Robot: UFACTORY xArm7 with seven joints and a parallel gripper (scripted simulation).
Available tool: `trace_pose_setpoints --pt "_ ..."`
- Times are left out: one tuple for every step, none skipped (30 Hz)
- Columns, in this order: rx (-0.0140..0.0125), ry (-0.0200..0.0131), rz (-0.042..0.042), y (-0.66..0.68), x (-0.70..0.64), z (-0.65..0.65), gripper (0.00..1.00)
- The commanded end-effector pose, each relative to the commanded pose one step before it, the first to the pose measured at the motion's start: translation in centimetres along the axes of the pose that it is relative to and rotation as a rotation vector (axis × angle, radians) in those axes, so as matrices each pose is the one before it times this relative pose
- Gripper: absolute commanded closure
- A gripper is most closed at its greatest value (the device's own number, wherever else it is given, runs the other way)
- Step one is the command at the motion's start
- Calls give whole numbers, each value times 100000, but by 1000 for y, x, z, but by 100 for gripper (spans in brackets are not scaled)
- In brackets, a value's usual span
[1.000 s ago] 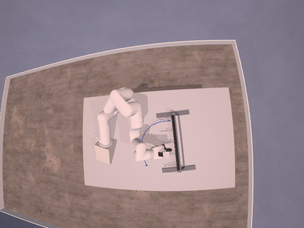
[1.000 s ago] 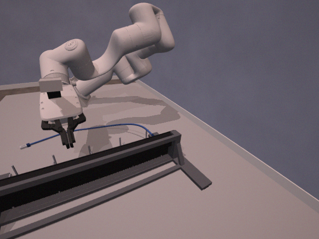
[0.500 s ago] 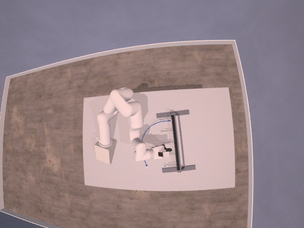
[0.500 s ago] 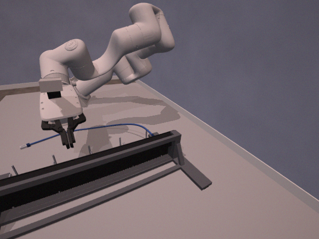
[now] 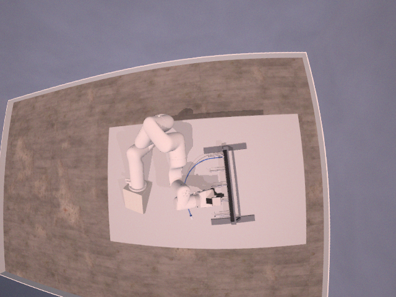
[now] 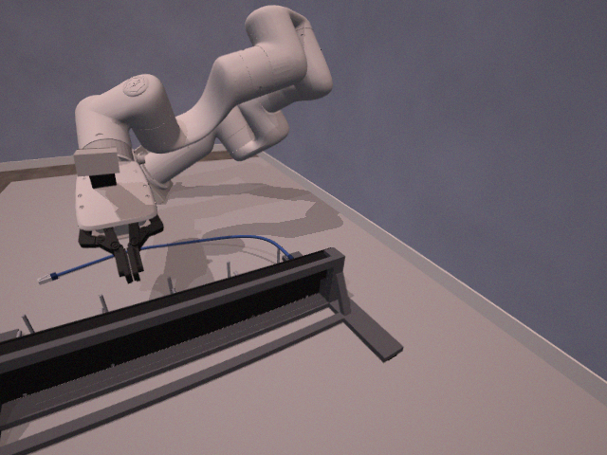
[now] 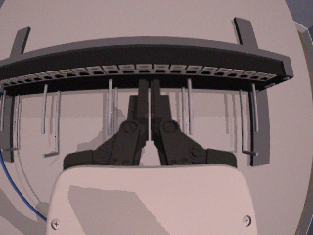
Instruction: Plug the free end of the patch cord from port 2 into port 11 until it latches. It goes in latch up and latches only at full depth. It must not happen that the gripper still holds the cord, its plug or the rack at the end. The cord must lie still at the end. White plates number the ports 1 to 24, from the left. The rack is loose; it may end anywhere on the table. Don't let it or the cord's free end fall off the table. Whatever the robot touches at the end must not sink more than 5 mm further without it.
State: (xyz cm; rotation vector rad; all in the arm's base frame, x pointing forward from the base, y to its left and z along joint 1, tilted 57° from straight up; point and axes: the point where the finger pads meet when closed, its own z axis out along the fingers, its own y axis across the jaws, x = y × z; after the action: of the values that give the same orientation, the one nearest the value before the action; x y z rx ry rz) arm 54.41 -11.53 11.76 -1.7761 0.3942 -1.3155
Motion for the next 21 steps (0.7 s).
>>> trace_pose_setpoints --pt "-227 348 -258 82 240 -118 100" --pt "0 0 0 0 0 0 100" --pt "0 0 0 0 0 0 100" --pt "0 0 0 0 0 0 100" --pt "0 0 0 0 0 0 100" --pt "0 0 0 0 0 0 100" --pt "0 0 0 0 0 0 100" --pt "0 0 0 0 0 0 100" --pt "0 0 0 0 0 0 100" --pt "0 0 0 0 0 0 100" --pt "0 0 0 0 0 -6 100" --pt "0 0 0 0 0 -39 100" --pt "0 0 -1 0 0 -98 100" --pt "0 0 0 0 0 -178 100" --pt "0 0 0 0 0 -270 100" --pt "0 0 0 0 0 -368 100" --pt "0 0 0 0 0 0 100" --pt "0 0 0 0 0 0 100" --pt "0 0 0 0 0 -467 100" --pt "0 0 1 0 0 -561 100" --pt "-1 -1 -1 1 0 -645 100"
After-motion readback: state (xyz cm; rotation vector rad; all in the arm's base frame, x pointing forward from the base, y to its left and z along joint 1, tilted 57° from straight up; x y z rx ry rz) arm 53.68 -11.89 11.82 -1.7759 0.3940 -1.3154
